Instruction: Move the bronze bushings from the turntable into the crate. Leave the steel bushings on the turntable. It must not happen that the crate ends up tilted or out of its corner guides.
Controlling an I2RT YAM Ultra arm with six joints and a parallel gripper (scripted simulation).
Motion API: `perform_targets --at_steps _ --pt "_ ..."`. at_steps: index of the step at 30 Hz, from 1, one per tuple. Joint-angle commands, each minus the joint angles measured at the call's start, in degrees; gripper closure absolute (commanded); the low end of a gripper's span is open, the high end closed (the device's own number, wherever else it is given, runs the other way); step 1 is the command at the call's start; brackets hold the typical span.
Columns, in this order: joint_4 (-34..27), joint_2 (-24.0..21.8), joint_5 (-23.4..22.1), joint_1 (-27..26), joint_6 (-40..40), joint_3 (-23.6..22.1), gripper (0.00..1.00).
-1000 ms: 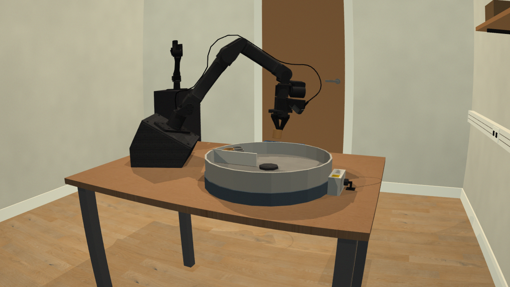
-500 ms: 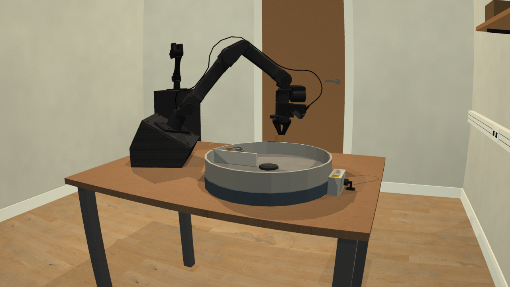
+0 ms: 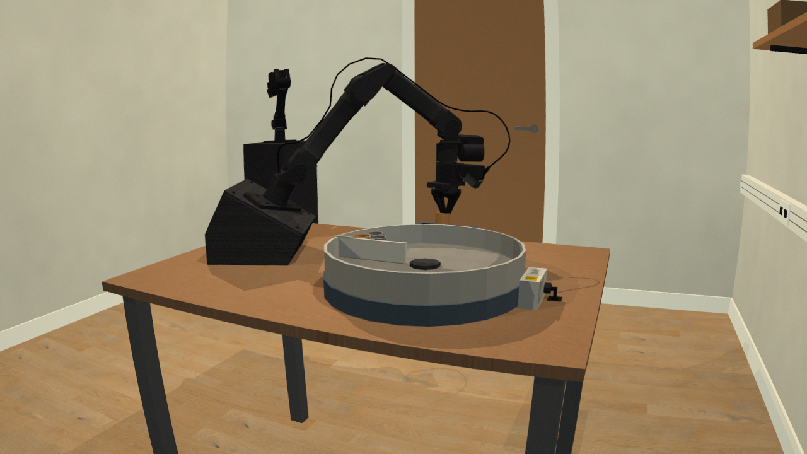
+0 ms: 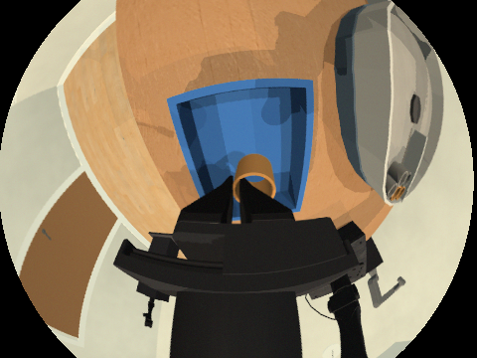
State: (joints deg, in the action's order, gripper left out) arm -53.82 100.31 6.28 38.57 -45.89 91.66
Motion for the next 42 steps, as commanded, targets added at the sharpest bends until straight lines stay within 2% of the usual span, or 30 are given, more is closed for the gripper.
perform_targets --at_steps 1,16,18,20,23,42 --pt "0.6 -2.0 -0.2 0.0 0.5 1.7 1.0" --pt "1.1 -2.1 -0.1 0.2 0.3 1.6 1.0" --pt "1.3 -1.9 0.1 0.6 0.1 -1.1 1.0" --pt "1.5 -2.0 0.2 0.8 -0.1 -1.4 1.0" --pt "1.7 -2.2 0.2 0.8 -0.2 0.6 1.0" --pt "1.0 -2.1 0.2 0.5 -0.2 0.6 1.0"
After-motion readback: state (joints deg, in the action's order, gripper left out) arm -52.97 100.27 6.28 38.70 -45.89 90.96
